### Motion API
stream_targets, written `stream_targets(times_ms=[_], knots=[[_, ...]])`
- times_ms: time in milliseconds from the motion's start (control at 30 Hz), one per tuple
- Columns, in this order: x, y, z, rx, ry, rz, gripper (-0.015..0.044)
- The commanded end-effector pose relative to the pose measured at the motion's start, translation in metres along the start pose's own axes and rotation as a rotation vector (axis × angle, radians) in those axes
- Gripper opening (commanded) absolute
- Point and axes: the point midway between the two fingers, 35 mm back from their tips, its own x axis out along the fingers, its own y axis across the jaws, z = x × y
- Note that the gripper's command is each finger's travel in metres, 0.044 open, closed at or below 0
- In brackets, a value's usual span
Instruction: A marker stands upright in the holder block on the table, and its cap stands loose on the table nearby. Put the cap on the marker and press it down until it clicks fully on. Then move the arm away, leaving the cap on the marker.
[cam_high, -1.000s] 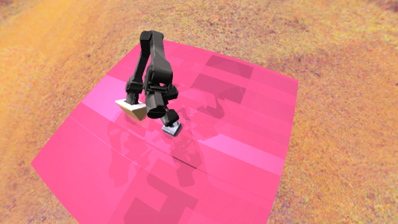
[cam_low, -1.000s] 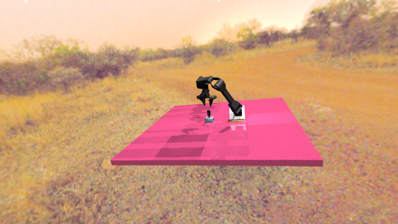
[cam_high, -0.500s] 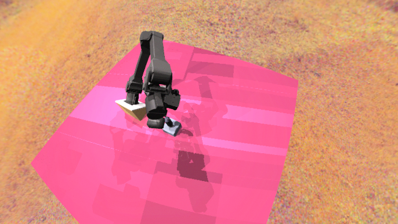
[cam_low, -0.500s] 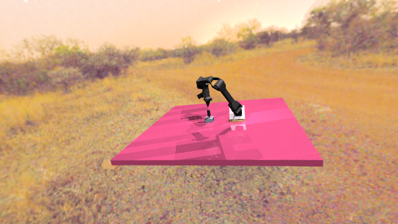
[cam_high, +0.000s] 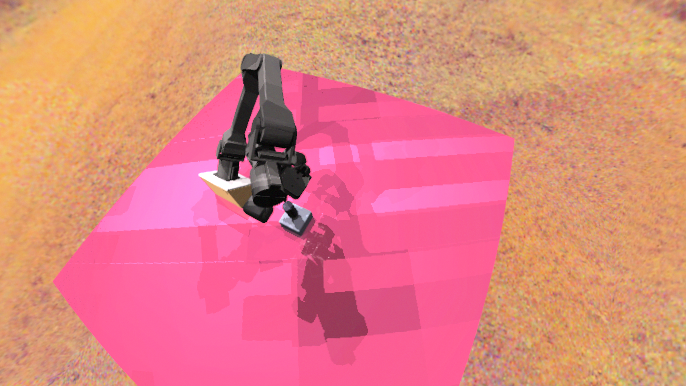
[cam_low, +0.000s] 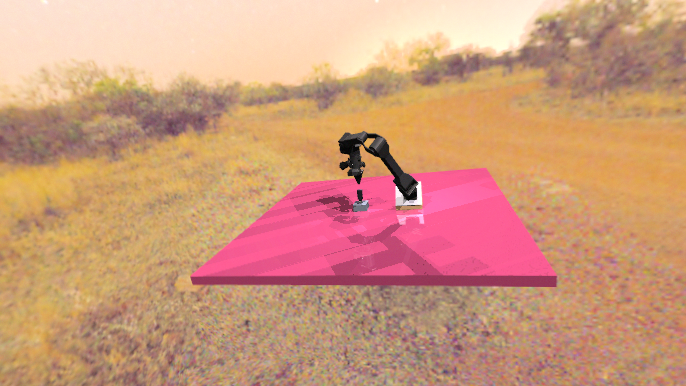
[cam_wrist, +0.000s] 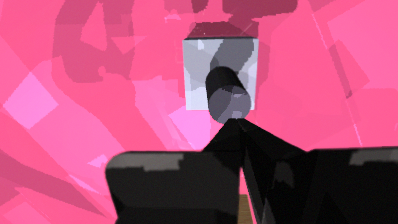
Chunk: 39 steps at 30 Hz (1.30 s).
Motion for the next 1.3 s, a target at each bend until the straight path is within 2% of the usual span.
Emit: stream_targets(times_ms=[0, 900, 1267], knots=[[0.003, 0.000, 0.000, 0.010, -0.001, 0.001, 0.0000], [0.040, 0.001, 0.000, 0.009, -0.001, 0.002, 0.0000], [0.026, -0.002, 0.003, 0.015, -0.015, -0.006, 0.0000]])
